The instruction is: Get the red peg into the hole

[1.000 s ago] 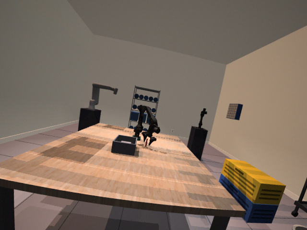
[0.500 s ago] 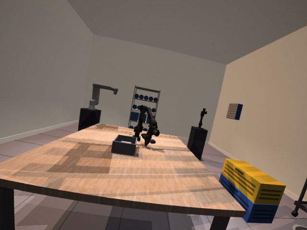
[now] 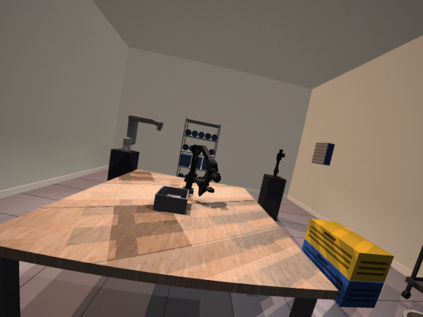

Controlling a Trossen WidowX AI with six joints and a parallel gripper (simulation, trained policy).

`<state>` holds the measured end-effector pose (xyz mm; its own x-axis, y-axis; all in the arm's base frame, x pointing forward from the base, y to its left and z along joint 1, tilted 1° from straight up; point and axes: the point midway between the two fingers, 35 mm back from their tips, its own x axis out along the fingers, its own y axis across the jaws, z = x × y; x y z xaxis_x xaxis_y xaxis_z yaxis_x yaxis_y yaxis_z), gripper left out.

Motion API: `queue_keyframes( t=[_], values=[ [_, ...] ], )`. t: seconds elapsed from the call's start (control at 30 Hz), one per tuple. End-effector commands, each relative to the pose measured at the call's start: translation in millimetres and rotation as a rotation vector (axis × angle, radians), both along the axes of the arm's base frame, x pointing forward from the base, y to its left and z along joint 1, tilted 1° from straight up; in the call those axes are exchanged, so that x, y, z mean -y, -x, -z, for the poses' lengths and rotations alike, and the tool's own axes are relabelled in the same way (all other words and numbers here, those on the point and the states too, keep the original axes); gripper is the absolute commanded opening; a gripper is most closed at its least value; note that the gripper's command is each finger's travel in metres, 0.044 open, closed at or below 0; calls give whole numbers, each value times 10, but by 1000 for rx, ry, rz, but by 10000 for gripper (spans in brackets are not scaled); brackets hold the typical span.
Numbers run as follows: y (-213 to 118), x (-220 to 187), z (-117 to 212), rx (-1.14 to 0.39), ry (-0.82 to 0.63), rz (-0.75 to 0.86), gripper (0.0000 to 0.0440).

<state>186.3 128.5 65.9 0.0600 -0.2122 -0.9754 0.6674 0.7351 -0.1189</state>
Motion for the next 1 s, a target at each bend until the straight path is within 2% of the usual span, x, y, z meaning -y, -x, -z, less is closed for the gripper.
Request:
queue_keyframes(
  t=[0.0,0.2,0.47,0.97],
  values=[
    [-106,29,-254,54,-8,6,0],
    [-259,131,-539,118,-4,58,0],
    [-520,360,-724,191,11,159,0],
    [-1022,921,-786,265,47,299,0]
  ],
)
